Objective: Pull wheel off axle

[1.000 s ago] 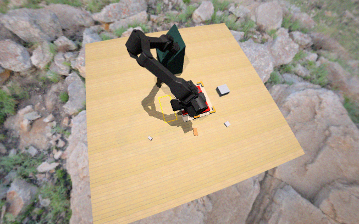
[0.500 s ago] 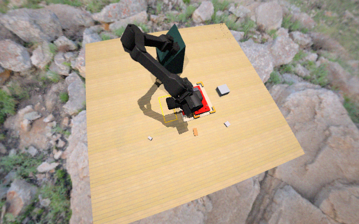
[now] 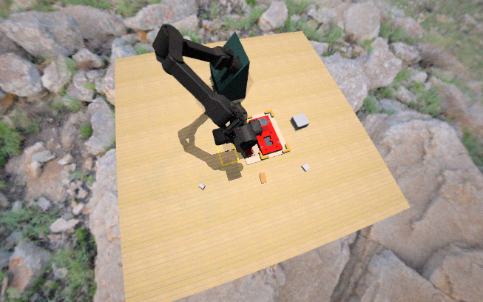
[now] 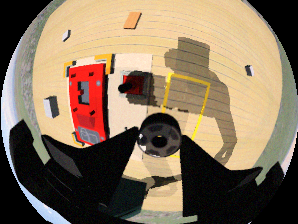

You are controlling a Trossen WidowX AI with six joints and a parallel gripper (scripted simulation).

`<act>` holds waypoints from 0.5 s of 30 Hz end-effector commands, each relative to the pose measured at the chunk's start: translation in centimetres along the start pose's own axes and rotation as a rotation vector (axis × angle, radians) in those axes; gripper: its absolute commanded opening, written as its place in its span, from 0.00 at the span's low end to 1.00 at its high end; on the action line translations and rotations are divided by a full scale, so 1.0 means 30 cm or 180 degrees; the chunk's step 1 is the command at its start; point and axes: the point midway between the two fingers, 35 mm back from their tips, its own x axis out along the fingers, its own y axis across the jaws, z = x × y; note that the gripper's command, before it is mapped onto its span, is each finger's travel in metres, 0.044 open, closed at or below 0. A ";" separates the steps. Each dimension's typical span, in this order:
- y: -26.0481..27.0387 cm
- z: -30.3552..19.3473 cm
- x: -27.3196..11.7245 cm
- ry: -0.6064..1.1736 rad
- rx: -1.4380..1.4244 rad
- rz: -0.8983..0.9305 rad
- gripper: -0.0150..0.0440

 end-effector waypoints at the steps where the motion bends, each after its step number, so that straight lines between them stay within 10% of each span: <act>1: -0.026 -0.022 0.003 0.0016 -0.0015 -0.0006 0.25; 15: -0.125 -0.096 -0.005 0.0009 -0.0011 -0.0017 0.25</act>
